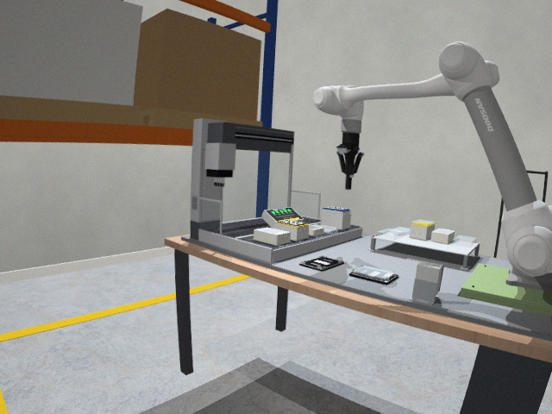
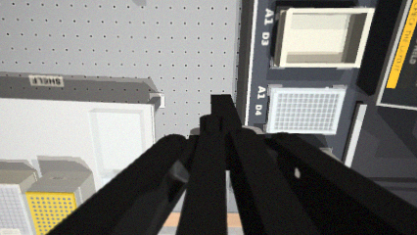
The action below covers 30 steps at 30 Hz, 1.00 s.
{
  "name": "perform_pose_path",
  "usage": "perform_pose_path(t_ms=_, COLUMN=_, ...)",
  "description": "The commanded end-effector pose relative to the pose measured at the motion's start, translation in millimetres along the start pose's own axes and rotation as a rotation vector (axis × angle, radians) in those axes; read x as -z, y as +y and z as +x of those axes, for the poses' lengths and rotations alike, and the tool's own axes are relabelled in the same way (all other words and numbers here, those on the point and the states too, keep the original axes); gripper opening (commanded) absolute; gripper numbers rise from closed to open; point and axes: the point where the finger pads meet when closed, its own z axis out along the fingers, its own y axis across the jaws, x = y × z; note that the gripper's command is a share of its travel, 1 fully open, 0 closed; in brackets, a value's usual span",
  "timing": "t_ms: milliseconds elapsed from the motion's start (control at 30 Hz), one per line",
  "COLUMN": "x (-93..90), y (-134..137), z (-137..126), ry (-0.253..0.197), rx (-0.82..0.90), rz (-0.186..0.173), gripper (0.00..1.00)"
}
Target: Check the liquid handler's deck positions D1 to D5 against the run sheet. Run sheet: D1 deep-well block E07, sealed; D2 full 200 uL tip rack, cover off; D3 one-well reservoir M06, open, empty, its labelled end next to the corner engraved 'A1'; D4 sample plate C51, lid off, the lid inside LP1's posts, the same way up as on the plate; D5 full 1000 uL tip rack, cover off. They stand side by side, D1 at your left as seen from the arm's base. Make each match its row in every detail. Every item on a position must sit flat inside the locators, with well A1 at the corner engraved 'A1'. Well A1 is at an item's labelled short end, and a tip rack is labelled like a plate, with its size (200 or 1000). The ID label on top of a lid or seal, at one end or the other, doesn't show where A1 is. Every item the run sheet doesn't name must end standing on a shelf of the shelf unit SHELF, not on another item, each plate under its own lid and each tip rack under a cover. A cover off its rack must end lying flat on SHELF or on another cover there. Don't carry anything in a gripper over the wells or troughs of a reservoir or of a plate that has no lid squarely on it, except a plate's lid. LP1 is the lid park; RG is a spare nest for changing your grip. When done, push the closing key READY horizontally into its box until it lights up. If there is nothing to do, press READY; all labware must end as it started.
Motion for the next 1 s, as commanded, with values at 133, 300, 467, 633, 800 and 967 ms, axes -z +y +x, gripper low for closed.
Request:
perform_pose_path(t_ms=133, x=1.2, y=0.9, z=25.0, ry=0.0, rx=0.001, rz=-0.002, gripper=0.1)
perform_pose_path(t_ms=300, x=1.2, y=1.6, z=50.1, ry=0.0, rx=0.001, rz=-0.002, gripper=0.1)
perform_pose_path(t_ms=467, x=1.2, y=2.3, z=75.1, ry=0.0, rx=0.001, rz=-0.002, gripper=0.1)
perform_pose_path(t_ms=633, x=1.2, y=2.6, z=88.1, ry=0.0, rx=0.001, rz=-0.002, gripper=0.1)
perform_pose_path(t_ms=800, x=1.3, y=3.2, z=108.2, ry=0.0, rx=0.002, rz=-0.002, gripper=0.1)
perform_pose_path(t_ms=967, x=1.3, y=3.9, z=133.2, ry=0.0, rx=0.002, rz=-0.002, gripper=0.1)
